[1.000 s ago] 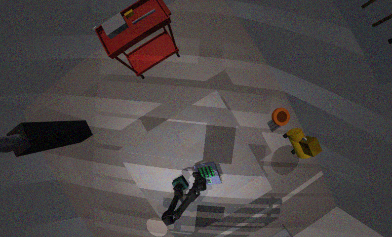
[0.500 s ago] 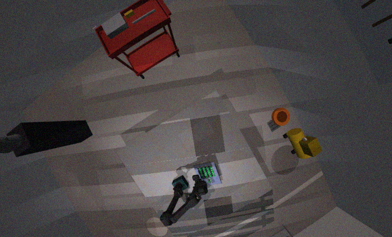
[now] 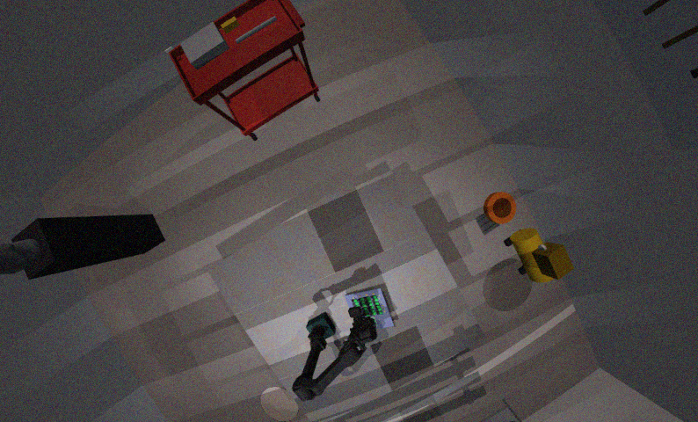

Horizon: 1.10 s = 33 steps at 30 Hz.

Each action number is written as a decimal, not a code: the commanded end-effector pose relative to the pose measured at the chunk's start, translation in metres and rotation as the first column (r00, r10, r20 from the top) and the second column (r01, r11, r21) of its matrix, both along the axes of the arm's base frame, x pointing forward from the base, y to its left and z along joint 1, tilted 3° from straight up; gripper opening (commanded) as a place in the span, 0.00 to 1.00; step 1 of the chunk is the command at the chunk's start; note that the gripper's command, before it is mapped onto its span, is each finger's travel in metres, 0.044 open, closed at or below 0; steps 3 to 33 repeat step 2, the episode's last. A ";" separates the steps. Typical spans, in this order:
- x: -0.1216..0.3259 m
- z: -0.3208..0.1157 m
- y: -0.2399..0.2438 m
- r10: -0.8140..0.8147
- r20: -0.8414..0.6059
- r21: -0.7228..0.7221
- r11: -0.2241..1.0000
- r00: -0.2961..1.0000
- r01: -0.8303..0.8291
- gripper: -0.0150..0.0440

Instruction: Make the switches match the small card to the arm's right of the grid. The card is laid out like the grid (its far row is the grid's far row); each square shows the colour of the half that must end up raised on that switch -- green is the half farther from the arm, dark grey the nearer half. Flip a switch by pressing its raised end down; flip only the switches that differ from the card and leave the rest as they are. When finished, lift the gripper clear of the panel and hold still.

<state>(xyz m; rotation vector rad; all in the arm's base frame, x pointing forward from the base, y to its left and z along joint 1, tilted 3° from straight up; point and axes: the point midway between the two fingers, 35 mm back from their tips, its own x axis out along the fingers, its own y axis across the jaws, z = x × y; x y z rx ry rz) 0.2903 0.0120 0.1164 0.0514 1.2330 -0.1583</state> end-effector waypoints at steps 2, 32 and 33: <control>0.001 0.001 0.000 -0.005 0.001 -0.002 1.000 1.000 0.005 0.25; 0.001 0.001 0.000 -0.005 0.001 -0.002 1.000 1.000 0.005 0.25; 0.001 0.001 0.000 -0.005 0.001 -0.002 1.000 1.000 0.005 0.25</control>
